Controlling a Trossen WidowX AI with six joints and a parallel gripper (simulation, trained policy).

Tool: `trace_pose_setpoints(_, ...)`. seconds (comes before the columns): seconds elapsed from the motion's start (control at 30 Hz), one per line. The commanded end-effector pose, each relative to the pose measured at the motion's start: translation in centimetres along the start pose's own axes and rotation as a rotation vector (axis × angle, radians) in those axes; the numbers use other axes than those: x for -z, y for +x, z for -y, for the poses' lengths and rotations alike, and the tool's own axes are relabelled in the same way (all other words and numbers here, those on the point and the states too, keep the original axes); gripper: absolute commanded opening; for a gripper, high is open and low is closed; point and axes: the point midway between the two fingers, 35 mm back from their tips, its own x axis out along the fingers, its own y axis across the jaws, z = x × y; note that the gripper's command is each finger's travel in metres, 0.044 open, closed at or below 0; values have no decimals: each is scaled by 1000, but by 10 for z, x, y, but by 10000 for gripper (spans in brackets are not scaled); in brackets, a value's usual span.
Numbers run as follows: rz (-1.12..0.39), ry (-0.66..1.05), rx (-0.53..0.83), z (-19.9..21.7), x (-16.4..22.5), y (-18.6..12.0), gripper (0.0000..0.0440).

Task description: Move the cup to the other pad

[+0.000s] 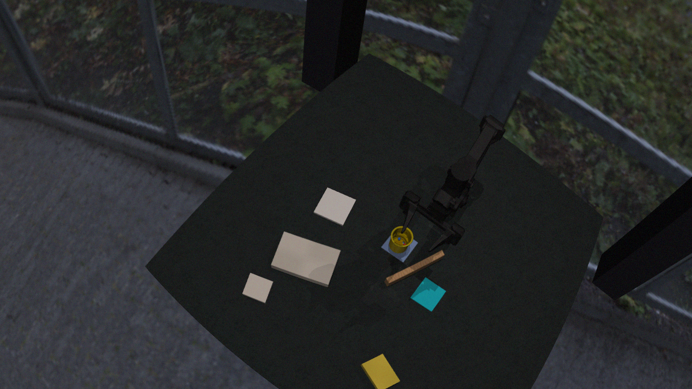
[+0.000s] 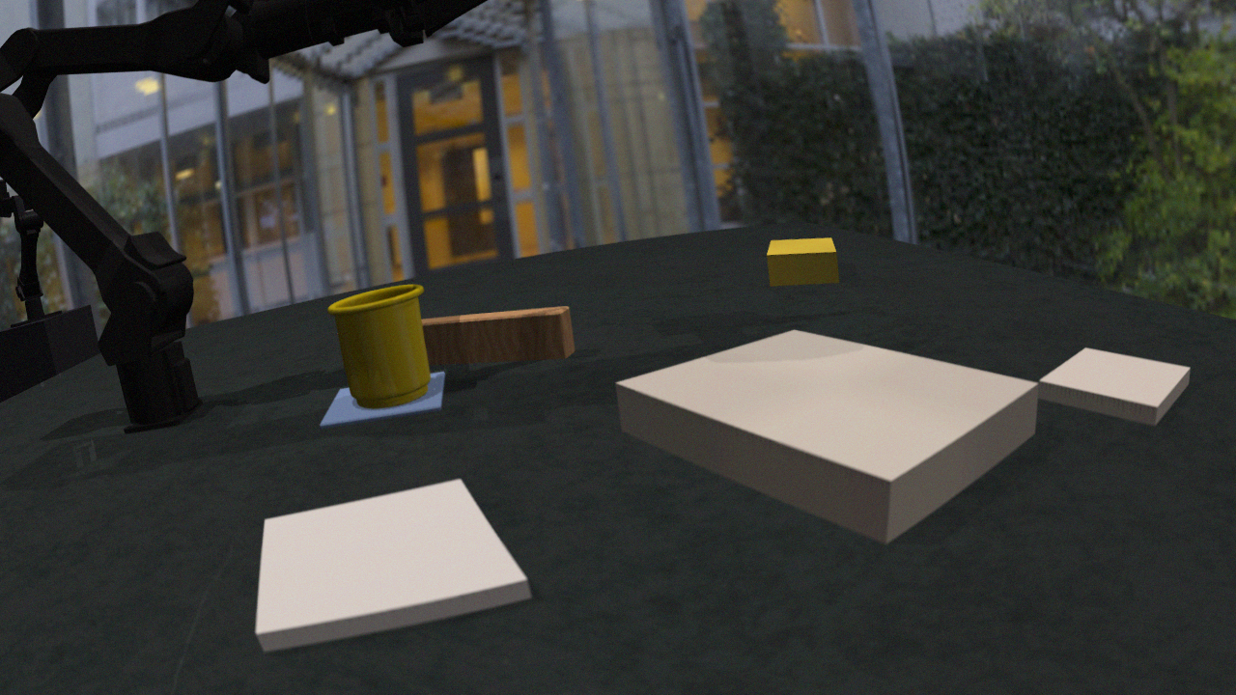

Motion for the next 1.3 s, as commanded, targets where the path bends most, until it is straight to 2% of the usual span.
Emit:
trace_pose_setpoints(0.0,-6,6,1,0,1,0,374)
trace_pose_setpoints(0.37,-124,86,-10,-11,17,-5,90)
trace_pose_setpoints(0.63,-243,157,-44,-26,26,-8,69)
trace_pose_setpoints(0.97,-395,247,-70,-43,32,-14,113)
trace_pose_setpoints(1.27,-542,315,-66,-55,39,-21,104)
